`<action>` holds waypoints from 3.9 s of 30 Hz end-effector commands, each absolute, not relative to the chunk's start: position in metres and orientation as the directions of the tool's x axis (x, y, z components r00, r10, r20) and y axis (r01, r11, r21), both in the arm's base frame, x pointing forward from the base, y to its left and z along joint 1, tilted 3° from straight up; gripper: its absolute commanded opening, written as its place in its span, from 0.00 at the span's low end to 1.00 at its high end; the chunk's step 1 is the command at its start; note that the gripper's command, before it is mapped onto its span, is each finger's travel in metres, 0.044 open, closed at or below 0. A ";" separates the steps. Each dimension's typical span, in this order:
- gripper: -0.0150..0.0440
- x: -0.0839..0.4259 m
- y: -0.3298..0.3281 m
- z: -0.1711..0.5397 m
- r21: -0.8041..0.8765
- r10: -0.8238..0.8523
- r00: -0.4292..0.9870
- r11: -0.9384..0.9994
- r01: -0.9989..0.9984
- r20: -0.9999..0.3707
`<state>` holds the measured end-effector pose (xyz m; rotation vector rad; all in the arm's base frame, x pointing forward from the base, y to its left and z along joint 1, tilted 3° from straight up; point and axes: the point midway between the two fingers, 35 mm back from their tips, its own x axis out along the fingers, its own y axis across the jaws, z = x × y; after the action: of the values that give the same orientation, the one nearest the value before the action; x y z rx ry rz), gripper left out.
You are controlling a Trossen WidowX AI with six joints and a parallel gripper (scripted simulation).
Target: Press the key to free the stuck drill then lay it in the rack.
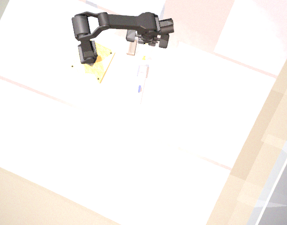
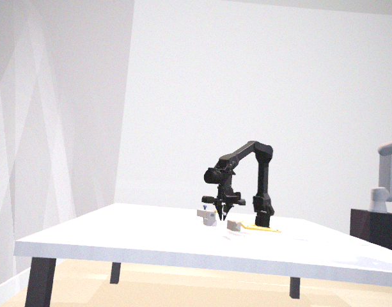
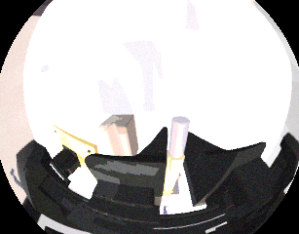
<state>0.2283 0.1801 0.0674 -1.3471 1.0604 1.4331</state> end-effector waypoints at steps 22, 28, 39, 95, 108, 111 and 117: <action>0.25 0.229 0.180 0.077 0.012 0.047 -0.025 -0.258 -0.966 -0.999; 0.25 0.229 0.180 0.079 0.012 0.047 -0.025 -0.258 -0.966 -0.999; 0.25 0.229 0.180 0.082 0.012 0.047 -0.025 -0.258 -0.966 -0.999; 0.25 0.205 0.181 0.088 0.013 0.047 -0.026 -0.258 -0.966 -0.999; 0.25 0.184 0.181 0.085 0.015 0.047 -0.028 -0.258 -0.966 -0.998; 0.25 0.179 0.181 0.085 0.015 0.047 -0.028 -0.258 -0.966 -0.998; 0.25 0.170 0.181 0.084 0.016 0.048 -0.029 -0.258 -0.966 -0.998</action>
<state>0.1766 0.1815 0.0841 -1.3544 1.0532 1.4421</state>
